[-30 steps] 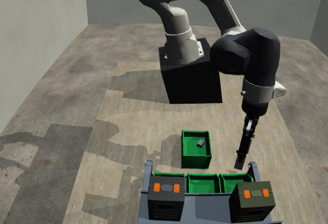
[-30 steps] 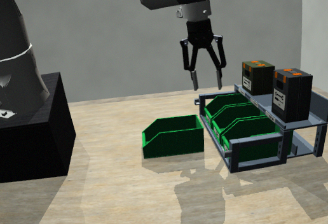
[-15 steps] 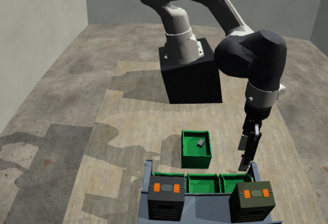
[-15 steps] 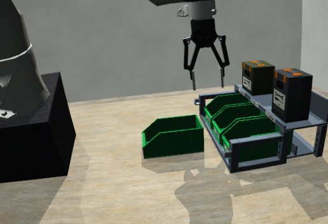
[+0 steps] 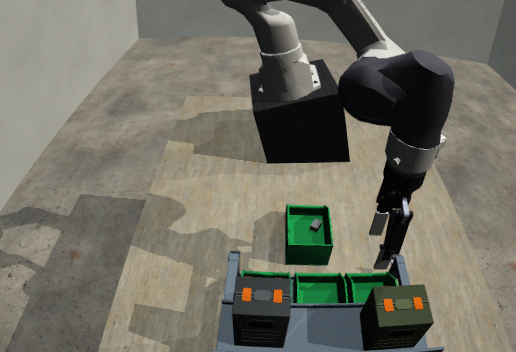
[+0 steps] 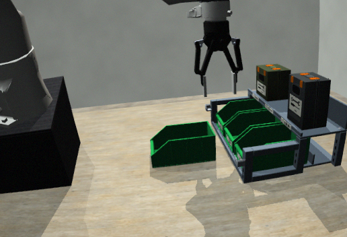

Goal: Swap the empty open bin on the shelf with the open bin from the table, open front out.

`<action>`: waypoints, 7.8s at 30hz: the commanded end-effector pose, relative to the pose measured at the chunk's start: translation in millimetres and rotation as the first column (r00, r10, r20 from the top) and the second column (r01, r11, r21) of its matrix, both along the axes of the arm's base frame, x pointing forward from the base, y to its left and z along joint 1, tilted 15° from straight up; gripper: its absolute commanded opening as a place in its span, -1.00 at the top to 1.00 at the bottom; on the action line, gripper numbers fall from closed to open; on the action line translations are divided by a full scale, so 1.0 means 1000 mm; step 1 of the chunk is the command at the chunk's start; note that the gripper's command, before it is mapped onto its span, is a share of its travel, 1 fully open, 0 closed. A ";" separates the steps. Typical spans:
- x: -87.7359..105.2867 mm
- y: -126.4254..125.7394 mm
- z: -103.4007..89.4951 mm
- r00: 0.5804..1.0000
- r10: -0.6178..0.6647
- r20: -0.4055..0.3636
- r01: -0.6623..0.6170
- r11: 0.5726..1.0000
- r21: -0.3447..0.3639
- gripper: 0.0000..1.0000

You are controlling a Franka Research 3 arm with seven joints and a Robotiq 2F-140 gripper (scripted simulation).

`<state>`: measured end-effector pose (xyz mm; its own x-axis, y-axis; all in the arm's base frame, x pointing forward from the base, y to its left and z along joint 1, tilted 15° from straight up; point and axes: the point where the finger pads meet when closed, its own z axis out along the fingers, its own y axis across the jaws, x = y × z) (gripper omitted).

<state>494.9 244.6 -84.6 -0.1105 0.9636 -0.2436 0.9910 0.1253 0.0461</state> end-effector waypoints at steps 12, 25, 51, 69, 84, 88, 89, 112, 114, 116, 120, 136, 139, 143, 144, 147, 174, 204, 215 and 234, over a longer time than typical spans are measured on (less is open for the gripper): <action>0.000 -0.004 -0.007 0.999 0.035 -0.016 -0.035 0.999 -0.009 -0.15; 0.002 -0.009 -0.030 0.999 0.035 -0.016 -0.035 0.999 -0.009 -0.15; 0.006 -0.017 -0.064 0.999 0.035 -0.016 -0.035 0.999 -0.009 -0.15; 0.006 -0.018 -0.066 0.999 0.035 -0.016 -0.035 0.999 -0.009 -0.15; 0.007 -0.017 -0.066 0.999 0.035 -0.016 -0.035 0.999 -0.009 -0.15; 0.007 -0.017 -0.066 0.999 0.035 -0.016 -0.035 0.999 -0.009 -0.15; 0.007 -0.017 -0.066 0.999 0.035 -0.016 -0.035 0.999 -0.009 -0.15; 0.006 -0.017 -0.066 0.999 0.035 -0.016 -0.035 0.999 -0.009 -0.15; 0.006 -0.017 -0.066 0.999 0.035 -0.016 -0.035 0.999 -0.009 -0.15; 0.006 -0.017 -0.066 0.999 0.035 -0.016 -0.035 0.999 -0.009 -0.15; 0.006 -0.017 -0.066 0.999 0.035 -0.016 -0.035 0.999 -0.009 -0.15; 0.006 -0.017 -0.066 0.999 0.035 -0.016 -0.035 0.999 -0.009 -0.15; 0.005 -0.017 -0.066 0.999 0.035 -0.016 -0.035 0.999 -0.009 -0.15; 0.005 -0.018 -0.066 0.999 0.035 -0.016 -0.035 0.999 -0.009 -0.15; 0.005 -0.018 -0.066 0.999 0.035 -0.016 -0.035 0.999 -0.009 -0.15; 0.005 -0.018 -0.066 0.999 0.035 -0.016 -0.035 0.999 -0.009 -0.15; 0.005 -0.018 -0.069 0.999 0.035 -0.016 -0.035 0.999 -0.009 -0.15; 0.006 -0.022 -0.084 0.999 0.035 -0.016 -0.035 0.999 -0.009 -0.15; 0.007 -0.022 -0.085 0.999 0.035 -0.016 -0.035 0.999 -0.009 -0.15; 0.007 -0.022 -0.085 0.999 0.035 -0.016 -0.035 0.999 -0.009 1.00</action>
